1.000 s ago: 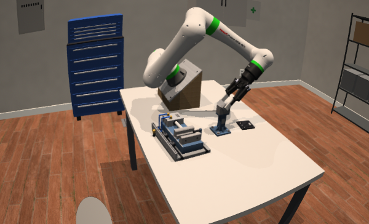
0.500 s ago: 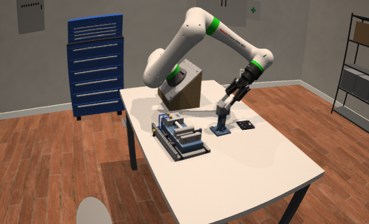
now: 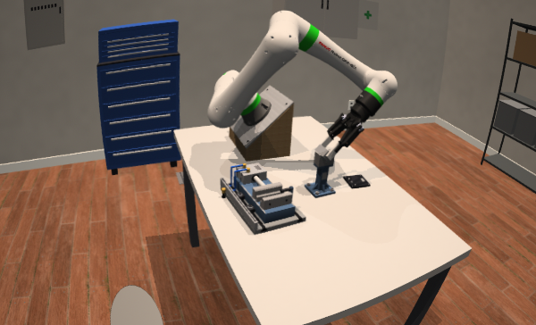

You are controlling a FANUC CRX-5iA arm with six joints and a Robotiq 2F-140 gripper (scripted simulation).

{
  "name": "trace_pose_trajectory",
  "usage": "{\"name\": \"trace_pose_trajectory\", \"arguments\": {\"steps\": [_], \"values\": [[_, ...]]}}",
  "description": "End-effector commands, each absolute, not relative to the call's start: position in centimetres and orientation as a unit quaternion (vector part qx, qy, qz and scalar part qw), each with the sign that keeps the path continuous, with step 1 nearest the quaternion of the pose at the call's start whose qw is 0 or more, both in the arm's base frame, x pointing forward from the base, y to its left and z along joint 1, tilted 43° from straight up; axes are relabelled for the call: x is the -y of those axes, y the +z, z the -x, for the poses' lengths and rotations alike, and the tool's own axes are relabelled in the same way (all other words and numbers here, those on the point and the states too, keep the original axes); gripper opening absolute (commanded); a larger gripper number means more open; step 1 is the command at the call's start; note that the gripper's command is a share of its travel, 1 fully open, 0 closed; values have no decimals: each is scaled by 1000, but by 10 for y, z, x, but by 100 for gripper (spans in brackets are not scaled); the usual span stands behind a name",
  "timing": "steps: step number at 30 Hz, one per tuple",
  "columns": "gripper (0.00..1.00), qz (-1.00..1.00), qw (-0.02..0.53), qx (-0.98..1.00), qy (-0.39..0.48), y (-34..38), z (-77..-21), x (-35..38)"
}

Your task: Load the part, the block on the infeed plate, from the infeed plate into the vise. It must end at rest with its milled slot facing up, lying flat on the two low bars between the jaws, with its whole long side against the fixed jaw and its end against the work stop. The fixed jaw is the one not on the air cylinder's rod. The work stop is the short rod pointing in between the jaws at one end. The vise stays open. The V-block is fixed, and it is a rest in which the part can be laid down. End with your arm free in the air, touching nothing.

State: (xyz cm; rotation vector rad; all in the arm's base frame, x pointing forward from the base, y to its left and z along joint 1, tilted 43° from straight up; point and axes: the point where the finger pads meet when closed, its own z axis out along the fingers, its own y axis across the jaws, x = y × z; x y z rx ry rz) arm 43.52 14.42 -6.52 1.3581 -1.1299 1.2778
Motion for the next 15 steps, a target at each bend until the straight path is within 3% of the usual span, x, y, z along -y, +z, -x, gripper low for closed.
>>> {"name": "trace_pose_trajectory", "arguments": {"steps": [1,15], "values": [[0,-552,462,460,520,-65,-435,-144],[0,-552,462,460,520,-64,-435,-145]]}}
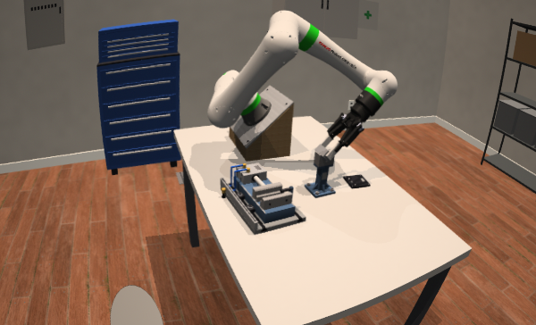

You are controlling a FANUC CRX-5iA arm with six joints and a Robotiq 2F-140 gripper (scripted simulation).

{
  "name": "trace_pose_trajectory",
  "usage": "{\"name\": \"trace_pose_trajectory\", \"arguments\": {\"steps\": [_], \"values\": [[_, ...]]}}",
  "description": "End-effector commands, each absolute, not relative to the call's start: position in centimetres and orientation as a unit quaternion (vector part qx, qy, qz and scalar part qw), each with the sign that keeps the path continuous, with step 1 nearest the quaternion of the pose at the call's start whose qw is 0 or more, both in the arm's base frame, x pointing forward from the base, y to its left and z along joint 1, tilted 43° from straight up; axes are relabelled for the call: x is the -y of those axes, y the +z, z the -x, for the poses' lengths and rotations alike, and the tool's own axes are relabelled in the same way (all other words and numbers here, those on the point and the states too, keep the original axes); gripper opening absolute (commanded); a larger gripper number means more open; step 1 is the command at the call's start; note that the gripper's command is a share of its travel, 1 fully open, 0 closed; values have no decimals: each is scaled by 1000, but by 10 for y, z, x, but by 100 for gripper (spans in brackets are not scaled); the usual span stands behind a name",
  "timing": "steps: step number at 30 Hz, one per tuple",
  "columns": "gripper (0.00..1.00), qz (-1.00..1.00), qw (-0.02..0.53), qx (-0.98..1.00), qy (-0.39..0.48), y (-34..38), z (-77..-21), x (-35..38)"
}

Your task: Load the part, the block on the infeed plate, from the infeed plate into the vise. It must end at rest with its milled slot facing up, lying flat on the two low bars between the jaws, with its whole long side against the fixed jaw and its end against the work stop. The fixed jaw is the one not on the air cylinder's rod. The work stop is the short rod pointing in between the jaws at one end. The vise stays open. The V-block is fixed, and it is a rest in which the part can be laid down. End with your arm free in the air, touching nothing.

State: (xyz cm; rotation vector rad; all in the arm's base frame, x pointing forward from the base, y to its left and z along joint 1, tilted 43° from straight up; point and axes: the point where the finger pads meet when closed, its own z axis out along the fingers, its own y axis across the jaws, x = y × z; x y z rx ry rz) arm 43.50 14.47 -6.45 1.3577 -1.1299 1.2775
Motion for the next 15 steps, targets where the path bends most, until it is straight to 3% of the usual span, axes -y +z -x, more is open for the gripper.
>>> {"name": "trace_pose_trajectory", "arguments": {"steps": [1,15], "values": [[0,-552,462,460,520,-64,-435,-145],[0,-552,462,460,520,-61,-435,-148]]}}
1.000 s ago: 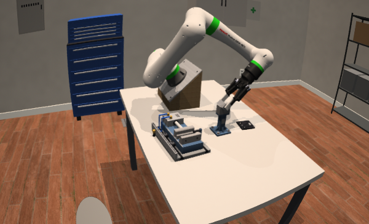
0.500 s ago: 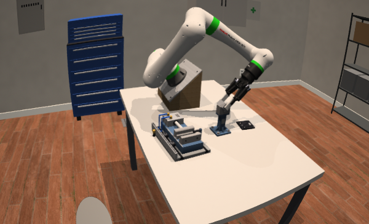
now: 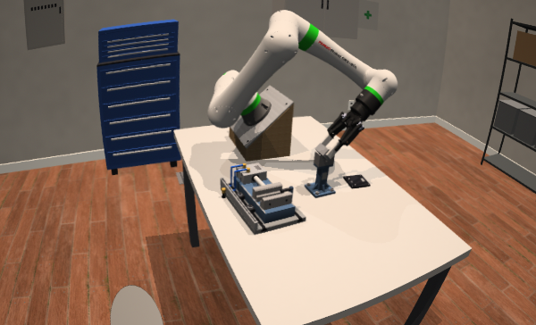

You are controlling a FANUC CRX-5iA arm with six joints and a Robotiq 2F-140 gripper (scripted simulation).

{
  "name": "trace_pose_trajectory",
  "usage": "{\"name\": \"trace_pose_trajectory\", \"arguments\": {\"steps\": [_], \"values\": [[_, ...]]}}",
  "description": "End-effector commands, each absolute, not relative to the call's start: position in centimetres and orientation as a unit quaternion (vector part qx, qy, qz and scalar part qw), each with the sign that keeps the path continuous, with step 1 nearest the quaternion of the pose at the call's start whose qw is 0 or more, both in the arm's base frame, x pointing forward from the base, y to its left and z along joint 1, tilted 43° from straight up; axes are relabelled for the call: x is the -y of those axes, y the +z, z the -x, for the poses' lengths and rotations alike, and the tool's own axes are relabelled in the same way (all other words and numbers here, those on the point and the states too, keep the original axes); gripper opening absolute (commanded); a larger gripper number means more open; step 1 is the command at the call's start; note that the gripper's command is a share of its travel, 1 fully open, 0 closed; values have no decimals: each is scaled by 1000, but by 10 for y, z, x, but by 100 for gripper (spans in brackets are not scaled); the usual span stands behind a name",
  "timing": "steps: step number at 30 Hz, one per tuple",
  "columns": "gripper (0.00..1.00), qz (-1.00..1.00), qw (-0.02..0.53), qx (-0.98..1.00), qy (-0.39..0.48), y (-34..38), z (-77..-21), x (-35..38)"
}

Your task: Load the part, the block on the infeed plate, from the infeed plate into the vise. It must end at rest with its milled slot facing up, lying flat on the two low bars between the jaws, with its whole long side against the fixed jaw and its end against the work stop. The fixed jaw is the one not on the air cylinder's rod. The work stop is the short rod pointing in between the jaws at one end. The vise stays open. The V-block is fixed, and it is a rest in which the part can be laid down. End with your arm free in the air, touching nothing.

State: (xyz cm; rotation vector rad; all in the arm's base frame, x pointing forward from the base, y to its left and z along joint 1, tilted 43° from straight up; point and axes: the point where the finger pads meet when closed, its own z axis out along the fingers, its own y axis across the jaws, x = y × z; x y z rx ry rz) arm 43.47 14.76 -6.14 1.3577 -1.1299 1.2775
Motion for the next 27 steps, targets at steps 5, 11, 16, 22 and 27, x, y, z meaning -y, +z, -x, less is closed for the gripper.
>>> {"name": "trace_pose_trajectory", "arguments": {"steps": [5,11,16,22,27], "values": [[0,-552,462,460,520,-60,-435,-149],[0,-552,462,460,520,-57,-434,-152],[0,-552,462,460,520,-55,-434,-154],[0,-552,462,460,520,-53,-434,-155],[0,-552,462,460,520,-51,-434,-157]]}}
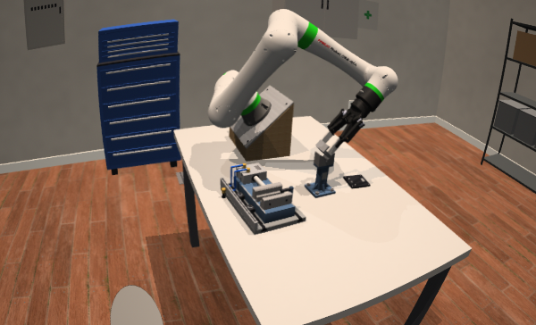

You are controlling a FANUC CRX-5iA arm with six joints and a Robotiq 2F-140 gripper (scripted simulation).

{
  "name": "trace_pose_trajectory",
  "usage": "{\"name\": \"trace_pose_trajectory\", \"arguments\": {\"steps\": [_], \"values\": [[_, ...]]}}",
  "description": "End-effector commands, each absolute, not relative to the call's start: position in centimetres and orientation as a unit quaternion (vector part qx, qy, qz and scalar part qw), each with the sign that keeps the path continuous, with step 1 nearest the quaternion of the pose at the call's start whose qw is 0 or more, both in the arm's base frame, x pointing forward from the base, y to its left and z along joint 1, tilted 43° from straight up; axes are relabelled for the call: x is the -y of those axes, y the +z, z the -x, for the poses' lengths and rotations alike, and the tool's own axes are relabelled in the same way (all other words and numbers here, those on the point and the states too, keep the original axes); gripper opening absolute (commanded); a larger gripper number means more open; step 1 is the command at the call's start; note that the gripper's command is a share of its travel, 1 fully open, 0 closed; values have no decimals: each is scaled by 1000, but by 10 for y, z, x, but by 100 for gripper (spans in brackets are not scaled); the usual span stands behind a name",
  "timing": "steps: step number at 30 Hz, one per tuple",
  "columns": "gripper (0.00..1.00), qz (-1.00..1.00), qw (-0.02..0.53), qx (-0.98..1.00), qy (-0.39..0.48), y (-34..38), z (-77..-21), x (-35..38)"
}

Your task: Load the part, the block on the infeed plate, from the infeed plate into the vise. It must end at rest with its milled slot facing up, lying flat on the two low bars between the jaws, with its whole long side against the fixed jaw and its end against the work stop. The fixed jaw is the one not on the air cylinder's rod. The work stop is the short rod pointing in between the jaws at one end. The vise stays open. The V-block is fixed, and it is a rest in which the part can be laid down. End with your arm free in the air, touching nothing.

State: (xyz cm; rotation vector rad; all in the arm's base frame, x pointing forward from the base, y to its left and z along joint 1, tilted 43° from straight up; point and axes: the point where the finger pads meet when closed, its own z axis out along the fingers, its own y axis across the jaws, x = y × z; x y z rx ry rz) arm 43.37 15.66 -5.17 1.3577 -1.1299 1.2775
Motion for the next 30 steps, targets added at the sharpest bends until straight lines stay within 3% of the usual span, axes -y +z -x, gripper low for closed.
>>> {"name": "trace_pose_trajectory", "arguments": {"steps": [1,30], "values": [[0,-552,462,460,520,-51,-434,-158],[0,-552,462,460,520,-44,-433,-164]]}}
